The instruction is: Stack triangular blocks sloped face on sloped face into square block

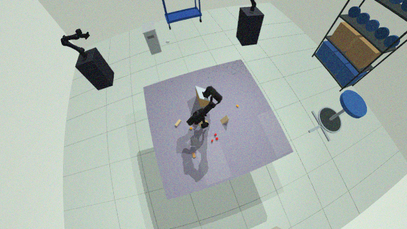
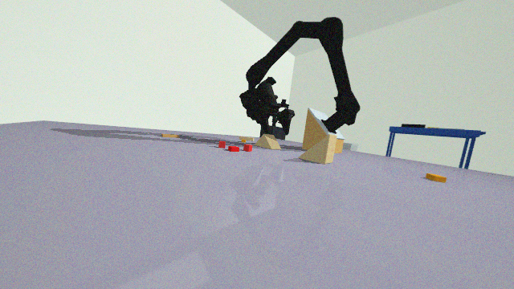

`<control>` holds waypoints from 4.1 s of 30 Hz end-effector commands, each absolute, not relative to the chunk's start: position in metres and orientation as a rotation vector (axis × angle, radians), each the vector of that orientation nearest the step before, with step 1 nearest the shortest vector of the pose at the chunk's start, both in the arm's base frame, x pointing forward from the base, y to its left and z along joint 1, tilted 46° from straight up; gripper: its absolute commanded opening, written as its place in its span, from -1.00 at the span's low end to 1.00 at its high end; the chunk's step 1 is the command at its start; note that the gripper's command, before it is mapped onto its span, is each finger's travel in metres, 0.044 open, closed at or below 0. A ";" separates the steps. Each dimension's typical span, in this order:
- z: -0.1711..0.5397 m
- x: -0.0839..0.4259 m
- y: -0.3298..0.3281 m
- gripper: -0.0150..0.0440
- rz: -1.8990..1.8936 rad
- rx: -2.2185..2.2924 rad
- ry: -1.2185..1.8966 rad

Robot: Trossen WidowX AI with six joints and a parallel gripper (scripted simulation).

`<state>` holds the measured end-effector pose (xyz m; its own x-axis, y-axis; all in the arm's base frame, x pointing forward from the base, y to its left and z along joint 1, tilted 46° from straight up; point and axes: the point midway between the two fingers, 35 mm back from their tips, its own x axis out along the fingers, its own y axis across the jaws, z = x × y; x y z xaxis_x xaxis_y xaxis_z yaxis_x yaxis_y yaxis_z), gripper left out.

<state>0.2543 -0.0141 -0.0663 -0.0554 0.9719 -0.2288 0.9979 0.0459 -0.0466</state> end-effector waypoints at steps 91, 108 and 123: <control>-0.056 0.262 -0.077 -0.49 -0.396 1.937 2.069; -0.052 0.262 -0.080 -0.49 -0.016 1.727 1.975; -0.052 0.262 -0.080 -0.49 0.455 1.376 1.783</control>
<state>0.2622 -0.0798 -0.0522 -0.0607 0.9225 -0.3813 0.6900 0.3148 0.6517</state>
